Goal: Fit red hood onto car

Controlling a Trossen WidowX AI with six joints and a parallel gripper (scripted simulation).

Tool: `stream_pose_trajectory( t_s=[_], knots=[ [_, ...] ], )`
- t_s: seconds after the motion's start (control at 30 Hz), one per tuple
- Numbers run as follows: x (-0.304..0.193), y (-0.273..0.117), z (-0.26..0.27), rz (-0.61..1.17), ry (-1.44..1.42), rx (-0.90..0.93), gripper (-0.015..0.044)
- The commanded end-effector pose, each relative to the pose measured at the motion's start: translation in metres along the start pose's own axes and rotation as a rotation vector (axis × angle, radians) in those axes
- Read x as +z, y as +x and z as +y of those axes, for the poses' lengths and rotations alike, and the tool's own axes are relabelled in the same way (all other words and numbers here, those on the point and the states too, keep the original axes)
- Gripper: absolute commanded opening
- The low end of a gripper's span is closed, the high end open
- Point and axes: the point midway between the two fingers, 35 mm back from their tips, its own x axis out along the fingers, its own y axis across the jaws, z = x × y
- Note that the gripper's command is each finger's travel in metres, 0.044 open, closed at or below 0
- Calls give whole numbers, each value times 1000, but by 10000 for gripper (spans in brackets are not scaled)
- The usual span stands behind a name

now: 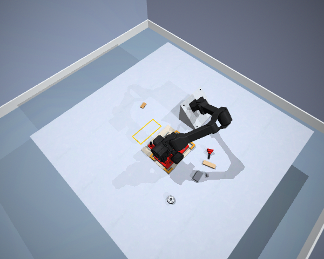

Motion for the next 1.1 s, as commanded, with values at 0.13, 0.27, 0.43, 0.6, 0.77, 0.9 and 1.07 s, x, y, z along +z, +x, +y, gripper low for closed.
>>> stream_pose_trajectory(
  t_s=[0.13, 0.27, 0.43, 0.6, 0.77, 0.9, 1.07],
  knots=[
    [0, 0, 0, 0, 0, 0, 368],
    [0, 0, 0, 0, 0, 0, 440],
    [2, -16, -2, 7, 0, 11, 440],
    [2, -59, -6, 18, 1, 47, 440],
    [2, -65, -6, 19, 1, 53, 440],
    [2, -65, -6, 19, 1, 53, 440],
    [2, -65, -6, 19, 1, 53, 440]
  ],
)
